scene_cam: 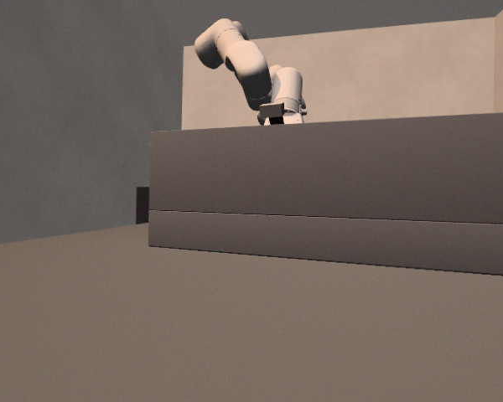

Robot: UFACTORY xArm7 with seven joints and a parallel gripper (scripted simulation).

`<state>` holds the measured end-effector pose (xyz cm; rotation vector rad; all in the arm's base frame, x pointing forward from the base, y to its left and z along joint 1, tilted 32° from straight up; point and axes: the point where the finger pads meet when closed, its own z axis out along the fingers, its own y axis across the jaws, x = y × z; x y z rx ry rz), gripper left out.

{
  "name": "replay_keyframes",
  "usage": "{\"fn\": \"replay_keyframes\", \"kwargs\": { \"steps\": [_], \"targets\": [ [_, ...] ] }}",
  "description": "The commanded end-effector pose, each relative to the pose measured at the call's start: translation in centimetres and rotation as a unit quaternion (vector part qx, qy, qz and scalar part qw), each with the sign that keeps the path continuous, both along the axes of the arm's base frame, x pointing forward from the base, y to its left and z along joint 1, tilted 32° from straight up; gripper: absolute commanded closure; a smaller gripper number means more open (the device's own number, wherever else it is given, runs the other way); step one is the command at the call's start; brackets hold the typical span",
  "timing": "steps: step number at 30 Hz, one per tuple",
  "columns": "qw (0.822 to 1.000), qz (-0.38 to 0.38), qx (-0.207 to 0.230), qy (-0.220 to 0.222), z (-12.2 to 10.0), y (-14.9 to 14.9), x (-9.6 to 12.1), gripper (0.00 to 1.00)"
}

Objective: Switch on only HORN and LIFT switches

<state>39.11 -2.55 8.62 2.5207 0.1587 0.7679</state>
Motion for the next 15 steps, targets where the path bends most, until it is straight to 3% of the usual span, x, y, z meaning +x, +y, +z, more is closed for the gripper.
{"fn": "replay_keyframes", "kwargs": {
  "steps": [1, 15],
  "targets": [
    [1.000, 0.001, 0.000, -0.001, 0.27, 0.18, 0.41, 1.00],
    [1.000, 0.001, 0.000, -0.001, 0.82, 0.46, 1.33, 1.00]
  ]
}}
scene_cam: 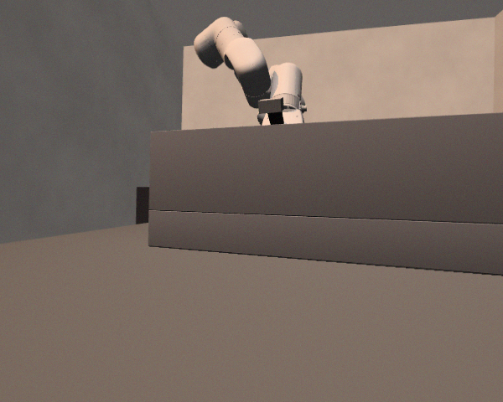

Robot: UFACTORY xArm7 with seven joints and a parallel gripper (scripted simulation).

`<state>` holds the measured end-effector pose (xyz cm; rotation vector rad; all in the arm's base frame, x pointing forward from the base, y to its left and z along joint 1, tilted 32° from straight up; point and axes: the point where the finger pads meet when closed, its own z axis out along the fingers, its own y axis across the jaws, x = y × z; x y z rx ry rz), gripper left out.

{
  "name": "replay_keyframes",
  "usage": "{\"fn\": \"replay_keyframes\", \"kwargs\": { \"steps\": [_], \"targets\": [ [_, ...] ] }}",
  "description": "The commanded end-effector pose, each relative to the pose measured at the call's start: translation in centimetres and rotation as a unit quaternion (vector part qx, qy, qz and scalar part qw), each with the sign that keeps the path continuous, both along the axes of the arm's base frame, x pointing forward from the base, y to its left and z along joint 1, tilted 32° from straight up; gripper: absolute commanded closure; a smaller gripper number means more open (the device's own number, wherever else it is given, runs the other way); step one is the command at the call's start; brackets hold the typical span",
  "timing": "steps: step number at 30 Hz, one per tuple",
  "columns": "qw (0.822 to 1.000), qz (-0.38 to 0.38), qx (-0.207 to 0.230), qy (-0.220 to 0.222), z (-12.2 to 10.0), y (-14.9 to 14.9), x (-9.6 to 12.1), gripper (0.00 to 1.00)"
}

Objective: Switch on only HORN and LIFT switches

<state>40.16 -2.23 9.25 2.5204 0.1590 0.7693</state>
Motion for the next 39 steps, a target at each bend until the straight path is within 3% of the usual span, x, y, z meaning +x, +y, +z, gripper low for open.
{"fn": "replay_keyframes", "kwargs": {
  "steps": [1, 39],
  "targets": [
    [1.000, 0.001, 0.000, -0.001, 0.23, 0.16, 0.35, 1.00],
    [1.000, 0.001, 0.000, -0.001, 0.75, 0.42, 1.23, 1.00]
  ]
}}
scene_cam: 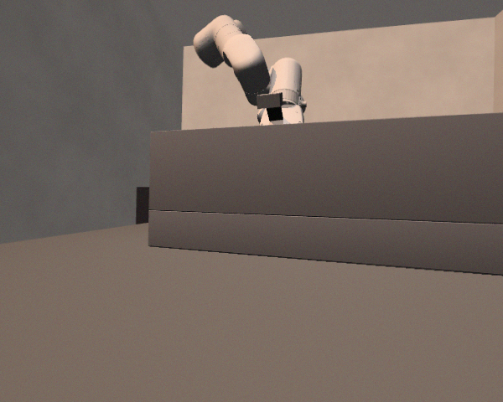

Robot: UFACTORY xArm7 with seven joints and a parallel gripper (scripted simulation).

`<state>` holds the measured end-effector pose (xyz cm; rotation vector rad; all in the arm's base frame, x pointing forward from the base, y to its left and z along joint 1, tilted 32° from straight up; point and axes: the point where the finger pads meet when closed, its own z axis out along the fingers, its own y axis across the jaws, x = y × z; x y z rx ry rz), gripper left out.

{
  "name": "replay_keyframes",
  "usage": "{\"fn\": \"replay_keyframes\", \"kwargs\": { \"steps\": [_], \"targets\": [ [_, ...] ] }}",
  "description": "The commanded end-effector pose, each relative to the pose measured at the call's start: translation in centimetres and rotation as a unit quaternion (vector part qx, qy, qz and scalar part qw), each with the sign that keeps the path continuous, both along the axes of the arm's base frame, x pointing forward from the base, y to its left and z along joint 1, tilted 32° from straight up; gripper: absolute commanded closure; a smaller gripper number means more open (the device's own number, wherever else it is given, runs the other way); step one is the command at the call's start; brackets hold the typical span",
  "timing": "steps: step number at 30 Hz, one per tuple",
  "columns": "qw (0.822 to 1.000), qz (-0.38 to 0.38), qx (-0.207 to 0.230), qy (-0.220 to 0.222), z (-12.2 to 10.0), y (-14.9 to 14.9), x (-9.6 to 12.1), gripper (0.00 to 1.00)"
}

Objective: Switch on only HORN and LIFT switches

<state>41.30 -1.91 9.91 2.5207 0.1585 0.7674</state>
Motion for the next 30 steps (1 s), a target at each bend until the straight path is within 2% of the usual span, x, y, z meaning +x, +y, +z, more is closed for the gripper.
{"fn": "replay_keyframes", "kwargs": {
  "steps": [1, 24, 30],
  "targets": [
    [1.000, 0.001, 0.000, -0.001, 0.1, 0.1, 0.1, 1.00],
    [1.000, 0.001, 0.000, -0.001, -0.5, -0.2, -1.1, 1.00],
    [1.000, 0.001, 0.000, -0.001, 0.5, 0.4, -1.8, 1.00]
  ]
}}
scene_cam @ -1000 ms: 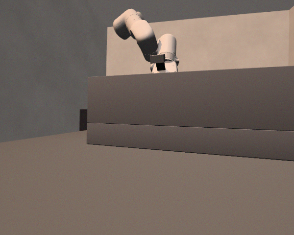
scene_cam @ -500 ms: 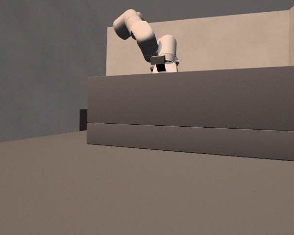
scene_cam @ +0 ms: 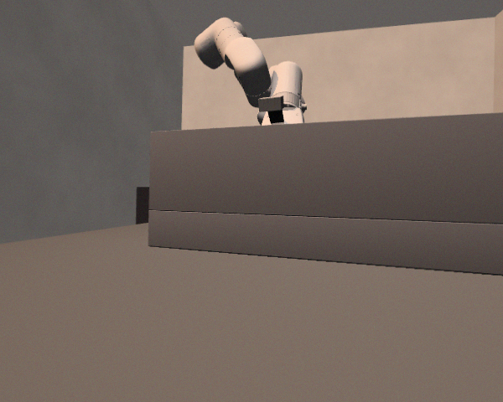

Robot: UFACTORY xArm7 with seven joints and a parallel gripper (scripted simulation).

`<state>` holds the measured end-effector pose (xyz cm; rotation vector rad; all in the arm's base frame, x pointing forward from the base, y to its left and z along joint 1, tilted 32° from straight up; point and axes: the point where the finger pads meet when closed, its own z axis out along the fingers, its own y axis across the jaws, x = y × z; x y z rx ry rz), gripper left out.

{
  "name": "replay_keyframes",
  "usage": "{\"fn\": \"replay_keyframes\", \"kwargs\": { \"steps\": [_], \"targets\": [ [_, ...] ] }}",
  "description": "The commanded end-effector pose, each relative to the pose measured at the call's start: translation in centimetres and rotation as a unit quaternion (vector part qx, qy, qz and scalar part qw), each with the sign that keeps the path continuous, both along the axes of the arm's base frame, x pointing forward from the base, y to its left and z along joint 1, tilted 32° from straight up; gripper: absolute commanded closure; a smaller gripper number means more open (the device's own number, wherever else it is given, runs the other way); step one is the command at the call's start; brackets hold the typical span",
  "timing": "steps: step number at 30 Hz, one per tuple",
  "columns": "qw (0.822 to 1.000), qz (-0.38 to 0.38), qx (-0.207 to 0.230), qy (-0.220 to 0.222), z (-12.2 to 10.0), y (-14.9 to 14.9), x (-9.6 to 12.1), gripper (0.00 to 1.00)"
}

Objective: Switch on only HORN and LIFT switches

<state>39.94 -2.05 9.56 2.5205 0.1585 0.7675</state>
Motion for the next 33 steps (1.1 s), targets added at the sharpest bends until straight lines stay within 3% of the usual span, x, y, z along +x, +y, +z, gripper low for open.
{"fn": "replay_keyframes", "kwargs": {
  "steps": [1, 9, 21, 29, 33],
  "targets": [
    [1.000, 0.001, 0.000, -0.001, 1.1, 0.7, -0.7, 1.00],
    [1.000, 0.001, 0.000, -0.001, 4.7, 2.8, -3.5, 1.00],
    [1.000, 0.001, 0.000, -0.001, 8.0, 4.8, -6.0, 1.00],
    [1.000, 0.001, 0.000, -0.001, 8.1, 5.0, -6.2, 1.00],
    [1.000, 0.000, 0.000, -0.001, 5.4, 8.2, -7.2, 1.00]
  ]
}}
